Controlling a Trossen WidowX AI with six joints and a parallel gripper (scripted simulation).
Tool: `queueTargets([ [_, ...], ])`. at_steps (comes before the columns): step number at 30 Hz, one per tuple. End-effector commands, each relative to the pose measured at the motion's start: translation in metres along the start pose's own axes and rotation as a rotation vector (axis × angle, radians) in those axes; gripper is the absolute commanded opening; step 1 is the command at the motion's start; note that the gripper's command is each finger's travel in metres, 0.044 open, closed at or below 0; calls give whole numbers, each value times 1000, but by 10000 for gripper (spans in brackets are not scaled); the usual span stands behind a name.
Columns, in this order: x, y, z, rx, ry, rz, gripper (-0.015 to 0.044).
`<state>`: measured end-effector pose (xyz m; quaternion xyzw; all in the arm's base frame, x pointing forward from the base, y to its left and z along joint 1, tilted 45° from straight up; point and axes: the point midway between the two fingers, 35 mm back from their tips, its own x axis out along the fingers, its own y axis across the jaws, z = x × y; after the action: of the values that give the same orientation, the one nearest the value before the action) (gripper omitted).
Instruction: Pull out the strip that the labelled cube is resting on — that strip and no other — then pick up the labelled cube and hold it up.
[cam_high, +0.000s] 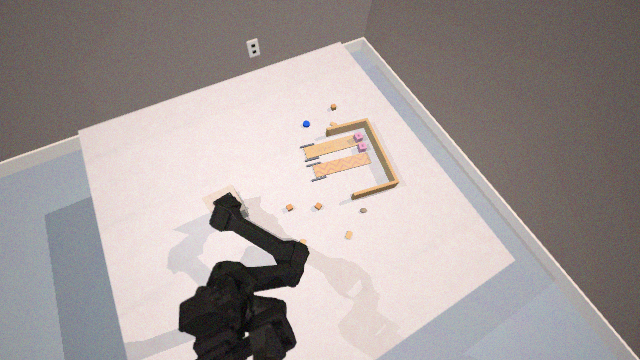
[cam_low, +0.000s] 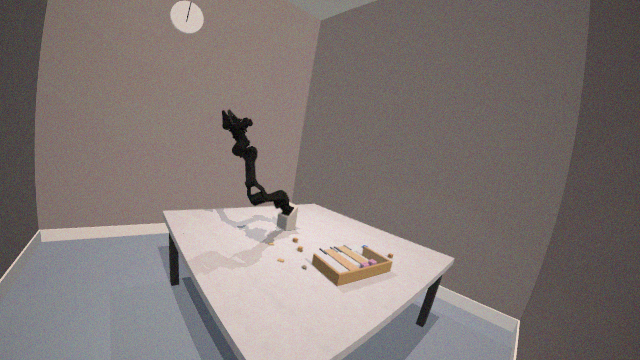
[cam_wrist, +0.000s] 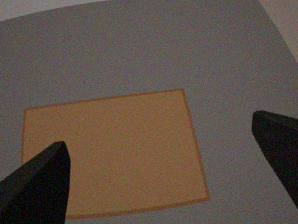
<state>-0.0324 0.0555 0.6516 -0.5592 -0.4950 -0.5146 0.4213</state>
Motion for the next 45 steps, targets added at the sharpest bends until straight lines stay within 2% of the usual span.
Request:
queueTargets([
  [1, 0, -1, 1, -5, -3, -1, 400],
  [6, -6, -15, 33, -190, -93, -39, 400],
  [15, -47, -26, 153, -830, -416, -187, 400],
  [21, -95, 3, 232, -1287, -667, -338, 400],
  [28, -168, 67, 297, -1776, -988, -582, 400],
  [36, -259, 157, 323, -2190, -1371, -965, 400],
  [42, -331, 221, 312, -2340, -1695, -1344, 400],
  [45, -353, 239, 303, -2347, -1800, -1472, 400],
])
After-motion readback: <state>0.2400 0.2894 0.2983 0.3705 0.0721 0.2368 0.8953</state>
